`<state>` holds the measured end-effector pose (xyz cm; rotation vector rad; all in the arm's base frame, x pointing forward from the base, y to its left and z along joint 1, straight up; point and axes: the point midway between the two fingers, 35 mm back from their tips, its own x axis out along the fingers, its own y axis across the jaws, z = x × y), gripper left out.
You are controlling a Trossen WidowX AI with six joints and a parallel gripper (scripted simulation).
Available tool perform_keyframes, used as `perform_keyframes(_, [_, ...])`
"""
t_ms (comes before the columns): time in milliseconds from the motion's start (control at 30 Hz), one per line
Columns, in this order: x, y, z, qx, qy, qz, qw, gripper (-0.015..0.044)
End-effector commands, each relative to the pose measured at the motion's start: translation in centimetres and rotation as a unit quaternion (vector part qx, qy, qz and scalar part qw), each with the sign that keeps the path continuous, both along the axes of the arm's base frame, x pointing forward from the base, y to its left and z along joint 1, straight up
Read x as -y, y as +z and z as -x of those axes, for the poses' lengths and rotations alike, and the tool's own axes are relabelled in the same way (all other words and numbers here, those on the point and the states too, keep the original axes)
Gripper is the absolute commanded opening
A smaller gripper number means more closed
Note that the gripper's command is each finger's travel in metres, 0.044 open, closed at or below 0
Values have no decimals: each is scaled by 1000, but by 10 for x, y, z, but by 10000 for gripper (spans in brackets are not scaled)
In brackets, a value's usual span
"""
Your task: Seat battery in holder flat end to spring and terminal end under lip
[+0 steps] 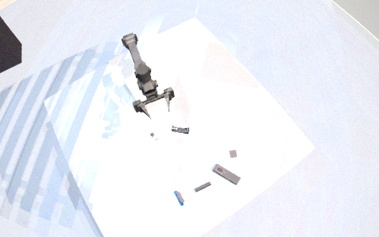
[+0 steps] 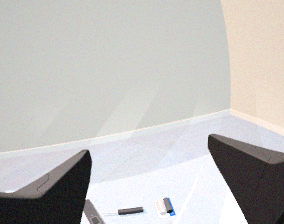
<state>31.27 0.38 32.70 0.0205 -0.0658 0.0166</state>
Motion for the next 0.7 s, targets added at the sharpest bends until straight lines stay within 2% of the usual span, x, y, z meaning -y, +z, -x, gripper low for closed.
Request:
perform_keyframes(0, [1,-3,-2,-7,-1,3,1000,374])
perform_keyframes(67, [6,-31,-15,-65,-10,26,997,321])
perform_keyframes(200, [24,-115,-35,-234,-18,87,968,227])
perform_keyframes(333, [40,-197,-29,-397,-1,133,908,227])
perform_keyframes(467, [53,-267,-2,-543,41,159,824,227])
perform_keyframes(600, [60,-322,41,-667,105,164,719,227])
perform_keyframes(667, [61,-335,57,-700,128,160,684,227])
